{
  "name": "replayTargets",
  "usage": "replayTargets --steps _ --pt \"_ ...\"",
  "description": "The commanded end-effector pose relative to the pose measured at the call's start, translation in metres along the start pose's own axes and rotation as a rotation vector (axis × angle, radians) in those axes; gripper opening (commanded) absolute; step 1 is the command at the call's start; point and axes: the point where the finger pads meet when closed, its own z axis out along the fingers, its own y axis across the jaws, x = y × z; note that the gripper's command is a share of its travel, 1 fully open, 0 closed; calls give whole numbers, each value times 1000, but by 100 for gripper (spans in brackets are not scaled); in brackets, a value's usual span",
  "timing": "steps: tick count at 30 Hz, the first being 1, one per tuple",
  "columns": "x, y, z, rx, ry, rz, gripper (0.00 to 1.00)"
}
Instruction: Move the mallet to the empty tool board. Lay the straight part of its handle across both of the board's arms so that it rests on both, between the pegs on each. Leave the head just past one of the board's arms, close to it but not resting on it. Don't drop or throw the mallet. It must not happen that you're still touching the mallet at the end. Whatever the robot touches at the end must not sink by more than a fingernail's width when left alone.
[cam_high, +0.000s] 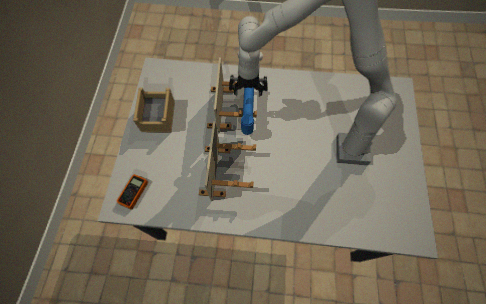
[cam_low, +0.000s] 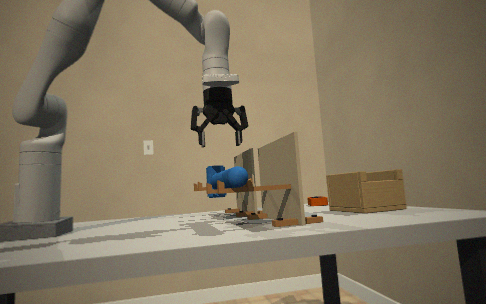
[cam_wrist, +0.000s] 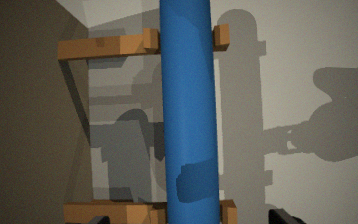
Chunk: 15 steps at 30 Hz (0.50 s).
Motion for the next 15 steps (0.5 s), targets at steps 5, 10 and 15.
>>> replayTargets --steps 5,10,15 --pt "1 2 36 -9 3 2 100" --pt "1 2 70 -10 4 3 100" --pt "1 3 91 -10 3 2 100"
